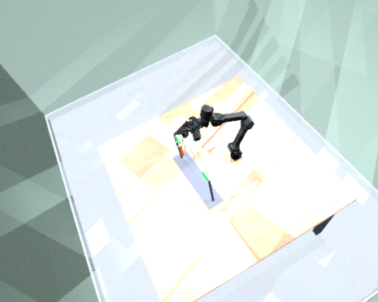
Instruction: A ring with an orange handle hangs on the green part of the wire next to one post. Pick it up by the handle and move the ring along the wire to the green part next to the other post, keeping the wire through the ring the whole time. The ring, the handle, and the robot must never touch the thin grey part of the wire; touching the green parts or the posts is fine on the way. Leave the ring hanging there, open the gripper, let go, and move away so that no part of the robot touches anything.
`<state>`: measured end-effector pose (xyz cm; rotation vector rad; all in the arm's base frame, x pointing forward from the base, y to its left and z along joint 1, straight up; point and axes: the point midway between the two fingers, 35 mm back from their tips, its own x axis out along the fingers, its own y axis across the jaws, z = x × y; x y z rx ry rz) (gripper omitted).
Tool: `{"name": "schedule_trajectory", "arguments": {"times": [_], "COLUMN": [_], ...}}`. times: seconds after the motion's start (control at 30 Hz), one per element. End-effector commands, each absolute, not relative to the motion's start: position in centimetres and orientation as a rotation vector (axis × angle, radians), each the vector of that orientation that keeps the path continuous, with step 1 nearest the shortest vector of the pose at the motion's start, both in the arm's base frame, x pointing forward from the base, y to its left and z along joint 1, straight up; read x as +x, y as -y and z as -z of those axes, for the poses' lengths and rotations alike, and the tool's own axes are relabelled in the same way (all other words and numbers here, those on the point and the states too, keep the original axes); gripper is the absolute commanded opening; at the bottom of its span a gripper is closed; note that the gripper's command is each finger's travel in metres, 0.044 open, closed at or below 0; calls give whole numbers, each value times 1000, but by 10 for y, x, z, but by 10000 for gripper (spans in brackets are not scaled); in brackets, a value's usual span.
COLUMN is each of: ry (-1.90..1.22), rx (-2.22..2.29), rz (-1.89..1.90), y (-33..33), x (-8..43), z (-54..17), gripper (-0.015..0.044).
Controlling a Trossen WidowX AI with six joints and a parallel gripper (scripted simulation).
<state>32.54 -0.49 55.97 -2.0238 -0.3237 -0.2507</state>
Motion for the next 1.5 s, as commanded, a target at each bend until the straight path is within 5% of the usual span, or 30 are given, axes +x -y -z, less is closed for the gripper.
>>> {"name": "schedule_trajectory", "arguments": {"times": [0.0, 0.63, 1.07, 1.47], "ry": [267, 35, -40, -49], "rx": [-1972, -1509, -1019, -705], "rz": [264, 302, 283, 141], "y": [28, 150, 245, 258], "x": [331, 344, 331, 301], "z": [-552, -480, -364, -226], "gripper": [160, 160, 160, 160]}}
